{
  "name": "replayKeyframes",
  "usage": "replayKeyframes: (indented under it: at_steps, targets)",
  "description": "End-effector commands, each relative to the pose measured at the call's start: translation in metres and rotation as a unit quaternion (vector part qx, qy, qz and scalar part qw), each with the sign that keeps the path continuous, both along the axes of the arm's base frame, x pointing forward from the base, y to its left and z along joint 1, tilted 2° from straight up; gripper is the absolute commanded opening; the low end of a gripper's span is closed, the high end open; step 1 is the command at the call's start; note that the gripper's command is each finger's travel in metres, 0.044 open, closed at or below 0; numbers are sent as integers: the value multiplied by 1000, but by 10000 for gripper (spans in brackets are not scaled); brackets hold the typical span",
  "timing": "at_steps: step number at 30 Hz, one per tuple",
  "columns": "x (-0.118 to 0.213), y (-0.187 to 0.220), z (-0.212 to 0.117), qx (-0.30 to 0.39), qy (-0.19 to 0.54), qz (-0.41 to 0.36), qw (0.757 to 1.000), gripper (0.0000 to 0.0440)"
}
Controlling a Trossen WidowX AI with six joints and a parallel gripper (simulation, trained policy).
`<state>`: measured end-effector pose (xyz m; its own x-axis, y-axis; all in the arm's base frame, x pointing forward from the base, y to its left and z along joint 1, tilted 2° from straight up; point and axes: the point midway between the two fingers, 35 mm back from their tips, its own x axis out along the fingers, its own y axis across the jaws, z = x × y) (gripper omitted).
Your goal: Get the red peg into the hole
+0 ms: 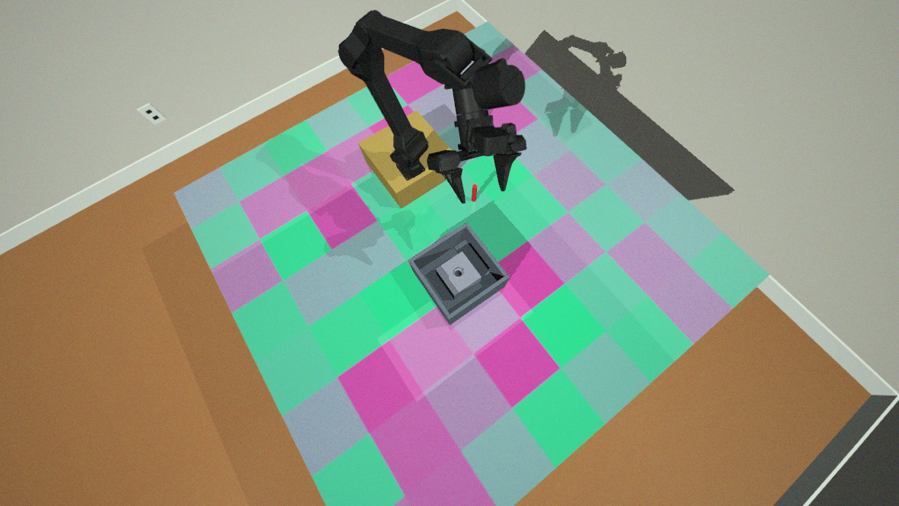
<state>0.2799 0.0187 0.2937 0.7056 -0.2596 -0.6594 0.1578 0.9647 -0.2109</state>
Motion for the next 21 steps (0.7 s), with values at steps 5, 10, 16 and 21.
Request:
replayKeyframes:
  at_steps: [5, 10, 16, 21]
  targets:
    - [-27, 17, -64, 61, 112, -56, 990, 440]
    - [-50, 27, -96, 90, 176, -106, 974, 440]
    - [-78, 39, -130, 110, 245, -174, 947, 440]
    - [-100, 49, -153, 112, 289, -227, 923, 440]
